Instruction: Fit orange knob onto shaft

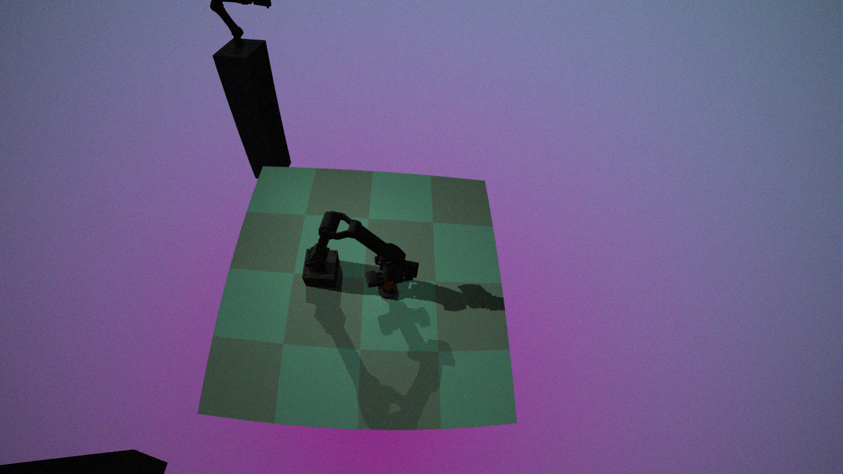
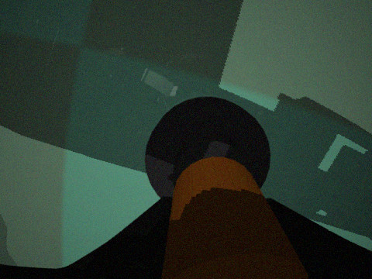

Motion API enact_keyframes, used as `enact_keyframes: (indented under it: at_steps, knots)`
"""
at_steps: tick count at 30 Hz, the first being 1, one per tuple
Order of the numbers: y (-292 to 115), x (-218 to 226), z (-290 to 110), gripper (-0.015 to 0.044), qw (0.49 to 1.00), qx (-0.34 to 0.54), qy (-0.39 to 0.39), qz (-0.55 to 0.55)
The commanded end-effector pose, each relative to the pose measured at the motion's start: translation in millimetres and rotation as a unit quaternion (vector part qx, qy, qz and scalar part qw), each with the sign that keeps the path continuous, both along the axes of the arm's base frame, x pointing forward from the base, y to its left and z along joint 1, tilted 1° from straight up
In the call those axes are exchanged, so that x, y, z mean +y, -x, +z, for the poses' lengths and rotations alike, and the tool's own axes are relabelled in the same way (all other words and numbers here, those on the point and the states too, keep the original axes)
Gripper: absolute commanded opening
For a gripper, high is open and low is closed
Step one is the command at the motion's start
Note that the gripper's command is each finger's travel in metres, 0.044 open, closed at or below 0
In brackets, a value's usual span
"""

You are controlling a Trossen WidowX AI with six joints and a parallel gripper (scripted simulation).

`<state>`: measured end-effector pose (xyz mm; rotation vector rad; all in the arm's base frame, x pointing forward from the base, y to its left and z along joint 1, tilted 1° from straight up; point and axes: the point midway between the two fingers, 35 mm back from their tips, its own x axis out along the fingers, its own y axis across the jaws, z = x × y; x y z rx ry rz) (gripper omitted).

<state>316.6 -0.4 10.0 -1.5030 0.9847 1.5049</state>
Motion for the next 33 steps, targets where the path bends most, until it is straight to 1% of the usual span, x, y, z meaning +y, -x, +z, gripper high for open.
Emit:
enact_keyframes:
  at_steps: [1, 9, 16, 33]
  knots:
    - [-0.2, -0.5, -0.7, 0.0, 1.0, 0.0, 0.001, 0.002]
    - [-0.9, -0.3, 4.7, 0.0, 1.0, 0.0, 0.001, 0.006]
    - [-1.9, -0.1, 3.3, 0.0, 0.994, 0.0, 0.001, 0.106]
    - [-0.8, -0.5, -0.3, 0.0, 0.994, 0.0, 0.001, 0.106]
